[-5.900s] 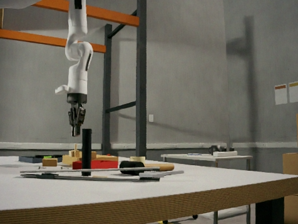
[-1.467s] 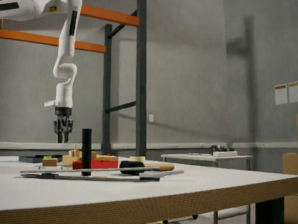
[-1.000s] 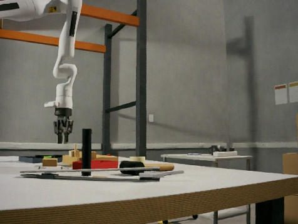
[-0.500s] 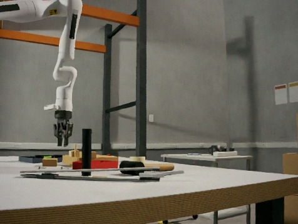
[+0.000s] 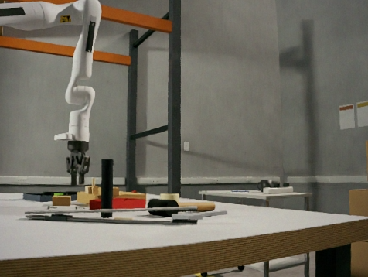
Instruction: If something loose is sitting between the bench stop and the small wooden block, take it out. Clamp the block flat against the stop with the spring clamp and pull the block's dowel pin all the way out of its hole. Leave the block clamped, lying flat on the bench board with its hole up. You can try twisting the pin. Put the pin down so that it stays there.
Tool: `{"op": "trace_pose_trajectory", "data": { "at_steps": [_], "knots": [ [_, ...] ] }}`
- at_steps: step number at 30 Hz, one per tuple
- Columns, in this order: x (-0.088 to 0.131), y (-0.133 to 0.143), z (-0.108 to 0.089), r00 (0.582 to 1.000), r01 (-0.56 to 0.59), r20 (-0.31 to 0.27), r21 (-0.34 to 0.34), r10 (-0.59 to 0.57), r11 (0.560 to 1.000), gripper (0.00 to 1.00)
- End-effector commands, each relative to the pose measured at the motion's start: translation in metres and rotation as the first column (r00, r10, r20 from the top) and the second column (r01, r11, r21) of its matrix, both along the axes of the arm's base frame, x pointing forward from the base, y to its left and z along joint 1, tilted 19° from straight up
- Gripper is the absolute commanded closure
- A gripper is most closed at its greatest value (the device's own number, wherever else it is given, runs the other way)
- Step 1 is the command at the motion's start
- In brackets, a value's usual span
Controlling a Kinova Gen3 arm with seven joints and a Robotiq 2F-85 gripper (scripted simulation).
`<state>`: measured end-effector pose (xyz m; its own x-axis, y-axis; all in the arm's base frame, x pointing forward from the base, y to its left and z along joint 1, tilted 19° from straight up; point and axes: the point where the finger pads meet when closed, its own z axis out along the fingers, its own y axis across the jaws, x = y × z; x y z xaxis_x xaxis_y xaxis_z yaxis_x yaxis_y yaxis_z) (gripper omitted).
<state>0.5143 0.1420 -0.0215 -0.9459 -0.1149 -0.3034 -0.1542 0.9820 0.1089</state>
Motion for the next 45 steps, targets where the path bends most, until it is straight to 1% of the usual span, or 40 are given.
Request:
{"op": "trace_pose_trajectory", "data": {
  "at_steps": [1, 15, 45],
  "knots": [
    [0.0015, 0.0006, -0.0024, 1.0, 0.0, 0.002, 0.0, 0.0, 1.0, 0.42],
    [0.003, 0.0013, -0.007, 1.0, 0.0, 0.002, 0.0, 0.0, 1.0, 0.42],
    [0.003, 0.0013, -0.0072, 1.0, 0.0, 0.002, 0.0, 0.0, 1.0, 0.42]
  ]
}}
